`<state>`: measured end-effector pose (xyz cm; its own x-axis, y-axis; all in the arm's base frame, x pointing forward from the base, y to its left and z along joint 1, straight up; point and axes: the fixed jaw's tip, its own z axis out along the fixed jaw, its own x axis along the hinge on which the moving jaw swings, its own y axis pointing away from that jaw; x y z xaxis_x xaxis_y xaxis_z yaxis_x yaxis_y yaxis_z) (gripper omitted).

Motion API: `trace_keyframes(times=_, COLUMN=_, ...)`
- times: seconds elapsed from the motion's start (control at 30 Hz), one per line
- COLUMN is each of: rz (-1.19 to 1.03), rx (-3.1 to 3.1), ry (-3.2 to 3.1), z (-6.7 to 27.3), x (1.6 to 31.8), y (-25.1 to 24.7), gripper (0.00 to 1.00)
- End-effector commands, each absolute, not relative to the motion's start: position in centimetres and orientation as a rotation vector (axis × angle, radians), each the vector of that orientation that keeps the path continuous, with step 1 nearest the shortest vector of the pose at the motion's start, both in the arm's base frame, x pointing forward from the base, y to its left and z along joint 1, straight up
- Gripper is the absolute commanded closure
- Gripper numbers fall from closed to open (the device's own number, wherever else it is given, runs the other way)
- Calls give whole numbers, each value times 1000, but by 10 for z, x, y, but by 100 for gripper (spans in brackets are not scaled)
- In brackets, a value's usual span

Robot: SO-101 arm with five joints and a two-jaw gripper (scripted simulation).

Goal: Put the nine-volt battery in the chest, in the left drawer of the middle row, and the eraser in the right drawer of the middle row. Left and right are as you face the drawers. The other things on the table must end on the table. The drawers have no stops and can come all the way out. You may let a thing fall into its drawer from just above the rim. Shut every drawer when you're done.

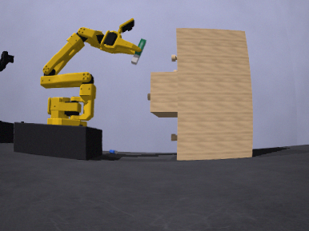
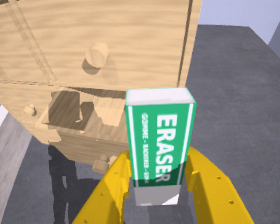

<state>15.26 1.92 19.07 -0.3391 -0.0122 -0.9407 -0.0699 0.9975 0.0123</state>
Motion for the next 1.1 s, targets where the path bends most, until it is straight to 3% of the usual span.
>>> trace_keyframes(times=0.0, rz=57, rx=-69, ry=1920, z=189, x=154, y=20, gripper=100)
trace_keyframes(times=0.77, rz=56, rx=-67, ry=1920, z=190, x=153, y=19, gripper=100)
trace_keyframes(times=1.07, rz=120, rx=-162, ry=1916, z=191, x=192, y=42, gripper=100)
